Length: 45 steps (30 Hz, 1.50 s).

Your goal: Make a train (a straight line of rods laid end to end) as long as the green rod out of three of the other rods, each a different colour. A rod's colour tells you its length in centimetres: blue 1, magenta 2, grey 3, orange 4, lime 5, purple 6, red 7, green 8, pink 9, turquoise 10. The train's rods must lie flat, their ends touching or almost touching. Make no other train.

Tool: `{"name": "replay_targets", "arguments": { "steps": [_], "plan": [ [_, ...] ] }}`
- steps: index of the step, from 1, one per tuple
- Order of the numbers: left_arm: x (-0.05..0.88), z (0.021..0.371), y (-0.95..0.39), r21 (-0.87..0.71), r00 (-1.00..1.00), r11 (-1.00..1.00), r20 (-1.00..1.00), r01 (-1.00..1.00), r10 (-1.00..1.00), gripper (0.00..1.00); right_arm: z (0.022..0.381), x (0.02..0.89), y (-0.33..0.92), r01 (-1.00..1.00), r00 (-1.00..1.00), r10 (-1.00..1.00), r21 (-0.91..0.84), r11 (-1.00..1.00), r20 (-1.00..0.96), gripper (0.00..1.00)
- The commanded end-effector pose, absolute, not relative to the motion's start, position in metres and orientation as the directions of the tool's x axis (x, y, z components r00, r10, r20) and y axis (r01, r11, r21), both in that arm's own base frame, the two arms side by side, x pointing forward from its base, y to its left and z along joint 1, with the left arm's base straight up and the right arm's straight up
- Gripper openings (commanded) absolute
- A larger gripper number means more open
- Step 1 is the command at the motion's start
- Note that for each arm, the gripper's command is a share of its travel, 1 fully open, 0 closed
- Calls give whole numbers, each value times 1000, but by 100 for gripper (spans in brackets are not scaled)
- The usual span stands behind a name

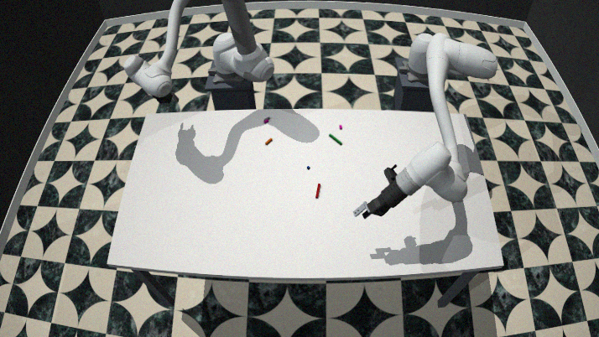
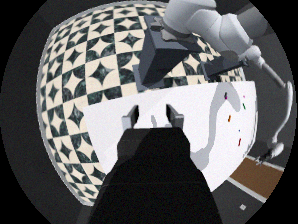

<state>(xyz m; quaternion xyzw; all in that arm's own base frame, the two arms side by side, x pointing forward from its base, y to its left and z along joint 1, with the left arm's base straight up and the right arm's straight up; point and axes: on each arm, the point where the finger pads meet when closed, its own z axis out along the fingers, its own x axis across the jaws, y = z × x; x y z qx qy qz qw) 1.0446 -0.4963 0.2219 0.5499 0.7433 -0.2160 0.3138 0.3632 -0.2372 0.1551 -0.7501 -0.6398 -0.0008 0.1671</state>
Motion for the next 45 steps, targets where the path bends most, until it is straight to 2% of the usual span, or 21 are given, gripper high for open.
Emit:
{"name": "replay_targets", "arguments": {
  "steps": [1, 11, 14, 21, 29, 45],
  "plan": [
    [1003, 212, -538, -73, -301, 339, -657, 938, 691, 100, 150, 307, -278, 892, 383, 898, -340, -298, 216, 100],
    [924, 190, -611, -218, -487, 444, -539, 869, 687, 100, 149, 198, -321, 635, 743, 643, -496, -592, 184, 100],
    [916, 188, -618, -230, -504, 456, -525, 860, 686, 100, 150, 187, -323, 603, 772, 611, -510, -613, 178, 100],
    [847, 170, -668, -301, -633, 558, -401, 774, 662, 100, 153, 101, -331, 312, 943, 312, -624, -717, 114, 100],
    [780, 153, -708, -327, -735, 659, -279, 678, 618, 100, 158, 43, -325, 91, 996, 79, -694, -714, 50, 100],
    [662, 126, -758, -284, -869, 823, -94, 492, 486, 100, 159, 33, -323, 52, 999, 36, -706, -706, 38, 100]
  ]
}}
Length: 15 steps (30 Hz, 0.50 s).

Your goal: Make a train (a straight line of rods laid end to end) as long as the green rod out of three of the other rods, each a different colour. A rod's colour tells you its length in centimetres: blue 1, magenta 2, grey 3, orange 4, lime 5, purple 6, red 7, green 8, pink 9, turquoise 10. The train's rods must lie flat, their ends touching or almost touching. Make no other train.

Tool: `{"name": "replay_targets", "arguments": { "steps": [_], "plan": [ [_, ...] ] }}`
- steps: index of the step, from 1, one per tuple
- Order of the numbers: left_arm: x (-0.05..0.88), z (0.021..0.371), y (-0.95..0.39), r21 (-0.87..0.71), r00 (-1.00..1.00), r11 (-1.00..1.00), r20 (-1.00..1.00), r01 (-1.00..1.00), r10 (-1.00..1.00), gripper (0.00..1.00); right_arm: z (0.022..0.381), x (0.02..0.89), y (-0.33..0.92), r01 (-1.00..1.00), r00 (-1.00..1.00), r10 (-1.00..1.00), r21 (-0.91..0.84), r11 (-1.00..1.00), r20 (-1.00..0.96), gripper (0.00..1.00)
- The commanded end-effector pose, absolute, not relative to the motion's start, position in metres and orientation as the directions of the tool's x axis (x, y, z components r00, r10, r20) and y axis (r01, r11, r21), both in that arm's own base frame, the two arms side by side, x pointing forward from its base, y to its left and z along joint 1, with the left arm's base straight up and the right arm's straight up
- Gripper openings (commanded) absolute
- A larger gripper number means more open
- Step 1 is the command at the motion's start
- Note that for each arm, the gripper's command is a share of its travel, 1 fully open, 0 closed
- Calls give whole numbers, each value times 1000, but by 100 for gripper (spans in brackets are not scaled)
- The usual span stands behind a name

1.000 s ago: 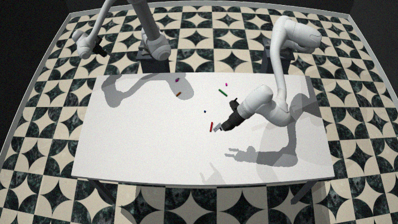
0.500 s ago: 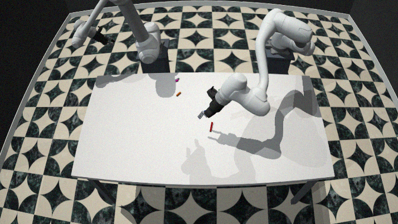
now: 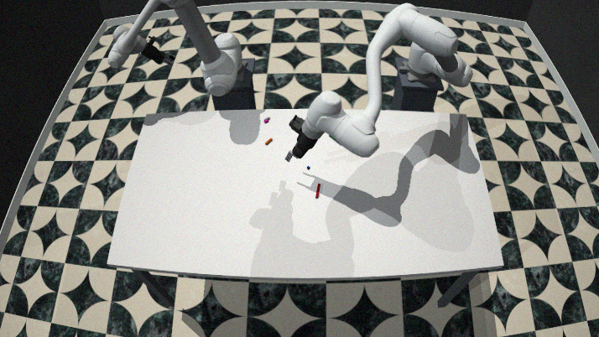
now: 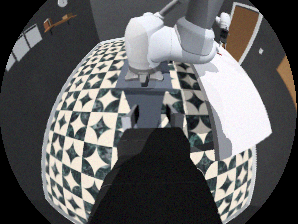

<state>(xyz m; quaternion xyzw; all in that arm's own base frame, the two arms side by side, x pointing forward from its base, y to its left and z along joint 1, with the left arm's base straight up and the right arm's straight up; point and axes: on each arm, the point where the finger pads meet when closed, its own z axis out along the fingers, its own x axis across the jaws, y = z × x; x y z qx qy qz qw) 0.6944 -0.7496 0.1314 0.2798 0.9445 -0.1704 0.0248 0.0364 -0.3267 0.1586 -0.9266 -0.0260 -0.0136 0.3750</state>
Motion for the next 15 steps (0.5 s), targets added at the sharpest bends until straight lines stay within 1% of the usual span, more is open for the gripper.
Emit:
{"name": "replay_targets", "arguments": {
  "steps": [1, 3, 15],
  "plan": [
    [655, 125, -760, -278, -875, 832, -85, 480, 476, 100, 159, 33, -323, 52, 999, 36, -706, -706, 38, 100],
    [655, 125, -760, -278, -875, 832, -85, 480, 476, 100, 159, 33, -323, 52, 999, 36, -706, -706, 38, 100],
    [561, 106, -782, -179, -946, 931, 4, 318, 323, 100, 159, 33, -323, 52, 999, 36, -706, -706, 38, 100]
  ]
}}
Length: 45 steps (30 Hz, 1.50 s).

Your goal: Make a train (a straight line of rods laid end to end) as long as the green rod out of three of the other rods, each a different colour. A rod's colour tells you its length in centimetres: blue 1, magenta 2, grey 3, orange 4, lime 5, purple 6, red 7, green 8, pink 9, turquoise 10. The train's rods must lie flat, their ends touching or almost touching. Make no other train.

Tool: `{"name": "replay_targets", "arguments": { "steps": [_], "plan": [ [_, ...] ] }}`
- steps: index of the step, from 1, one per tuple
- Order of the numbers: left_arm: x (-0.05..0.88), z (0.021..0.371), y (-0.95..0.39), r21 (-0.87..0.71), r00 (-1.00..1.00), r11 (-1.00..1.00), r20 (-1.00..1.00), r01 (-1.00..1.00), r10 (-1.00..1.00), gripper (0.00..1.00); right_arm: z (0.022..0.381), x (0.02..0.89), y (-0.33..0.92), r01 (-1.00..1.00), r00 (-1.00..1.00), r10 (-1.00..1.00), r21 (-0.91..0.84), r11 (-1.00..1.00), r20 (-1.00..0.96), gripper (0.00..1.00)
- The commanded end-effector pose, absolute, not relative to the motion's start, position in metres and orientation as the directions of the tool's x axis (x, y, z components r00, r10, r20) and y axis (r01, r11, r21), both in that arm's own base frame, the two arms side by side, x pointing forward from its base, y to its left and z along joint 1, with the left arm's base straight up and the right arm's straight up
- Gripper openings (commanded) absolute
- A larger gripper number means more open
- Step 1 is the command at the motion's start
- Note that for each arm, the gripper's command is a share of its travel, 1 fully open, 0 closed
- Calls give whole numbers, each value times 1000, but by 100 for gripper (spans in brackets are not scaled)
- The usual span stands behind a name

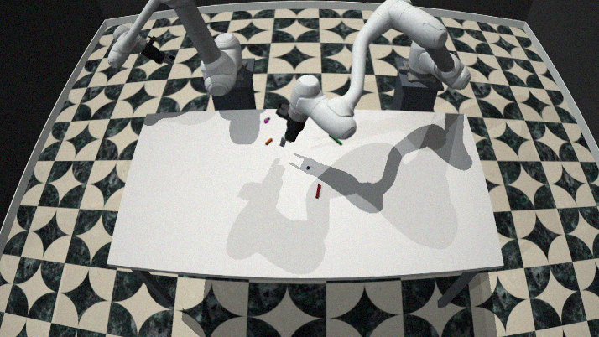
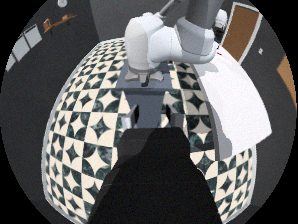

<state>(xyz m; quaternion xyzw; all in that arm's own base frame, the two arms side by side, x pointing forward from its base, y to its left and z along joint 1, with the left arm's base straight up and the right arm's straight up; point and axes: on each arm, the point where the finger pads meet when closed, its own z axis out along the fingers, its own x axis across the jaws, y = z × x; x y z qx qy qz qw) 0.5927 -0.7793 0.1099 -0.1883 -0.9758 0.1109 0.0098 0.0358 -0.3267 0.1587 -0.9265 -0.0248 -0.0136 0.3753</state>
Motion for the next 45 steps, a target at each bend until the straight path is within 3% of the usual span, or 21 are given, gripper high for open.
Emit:
{"name": "replay_targets", "arguments": {
  "steps": [1, 20, 45],
  "plan": [
    [554, 104, -783, -170, -950, 937, 8, 305, 311, 100, 159, 33, -323, 52, 999, 36, -706, -706, 38, 100],
    [434, 84, -789, -13, -998, 997, 8, 70, 70, 100, 159, 33, -323, 52, 999, 36, -706, -706, 38, 100],
    [419, 81, -789, 5, -999, 999, 1, 38, 38, 100, 159, 33, -323, 52, 999, 36, -706, -706, 38, 100]
  ]
}}
